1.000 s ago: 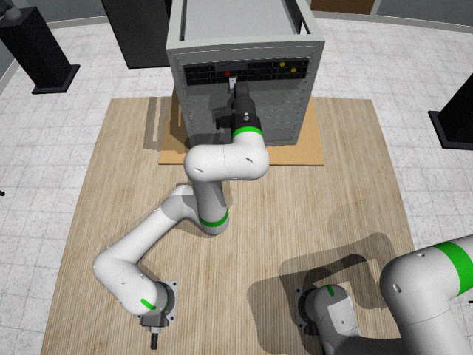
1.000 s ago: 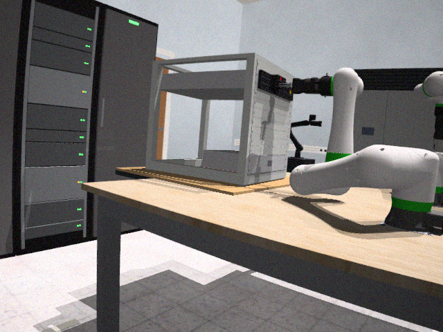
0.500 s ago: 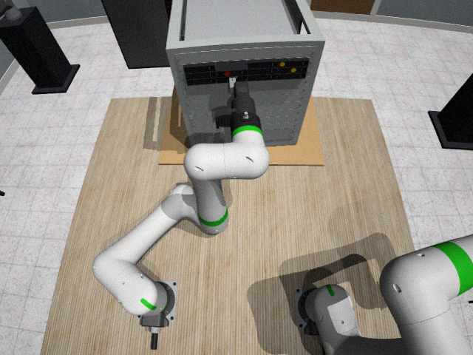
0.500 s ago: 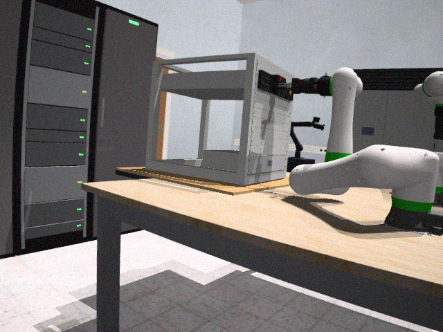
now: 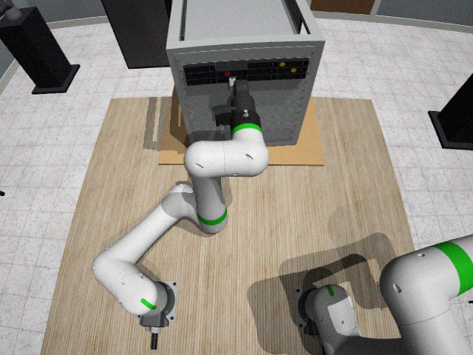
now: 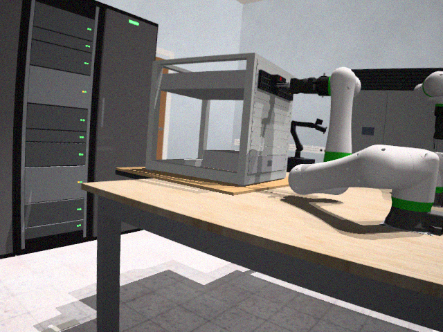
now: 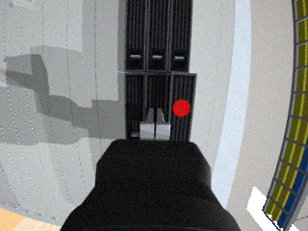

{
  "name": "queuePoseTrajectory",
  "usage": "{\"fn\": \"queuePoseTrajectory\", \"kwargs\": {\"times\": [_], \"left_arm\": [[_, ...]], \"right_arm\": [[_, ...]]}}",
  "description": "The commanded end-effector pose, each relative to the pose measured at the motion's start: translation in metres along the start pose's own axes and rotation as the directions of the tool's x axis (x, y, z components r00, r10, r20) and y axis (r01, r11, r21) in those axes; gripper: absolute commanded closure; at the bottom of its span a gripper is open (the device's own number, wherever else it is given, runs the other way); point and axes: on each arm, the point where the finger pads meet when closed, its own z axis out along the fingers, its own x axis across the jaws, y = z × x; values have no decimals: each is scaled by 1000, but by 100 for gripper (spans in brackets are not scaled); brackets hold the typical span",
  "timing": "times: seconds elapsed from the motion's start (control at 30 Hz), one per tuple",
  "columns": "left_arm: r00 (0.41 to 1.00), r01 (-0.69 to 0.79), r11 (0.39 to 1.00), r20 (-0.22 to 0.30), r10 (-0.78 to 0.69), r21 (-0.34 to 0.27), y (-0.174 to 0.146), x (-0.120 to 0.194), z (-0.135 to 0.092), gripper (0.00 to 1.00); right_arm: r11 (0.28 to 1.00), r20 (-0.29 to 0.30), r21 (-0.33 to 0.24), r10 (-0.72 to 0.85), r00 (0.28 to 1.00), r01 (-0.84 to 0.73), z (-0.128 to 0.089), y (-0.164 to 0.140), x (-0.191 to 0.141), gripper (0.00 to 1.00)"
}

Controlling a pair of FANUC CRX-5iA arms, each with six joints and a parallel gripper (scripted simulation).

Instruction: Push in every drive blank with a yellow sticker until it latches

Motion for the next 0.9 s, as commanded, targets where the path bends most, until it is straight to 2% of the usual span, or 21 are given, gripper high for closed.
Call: {"fn": "queuePoseTrajectory", "kwargs": {"times": [0.0, 0.87], "left_arm": [[1000, 1, 1000, -2, -1, 0, 0, 1, 0, 100], [1000, 1, 1000, -2, -1, 0, 0, 1, 6, 100]], "right_arm": [[1000, 0, -2, 0, 1000, 0, -1, 0, 0, 0], [1000, 0, -2, 0, 1000, 0, -1, 0, 0, 0]]}}
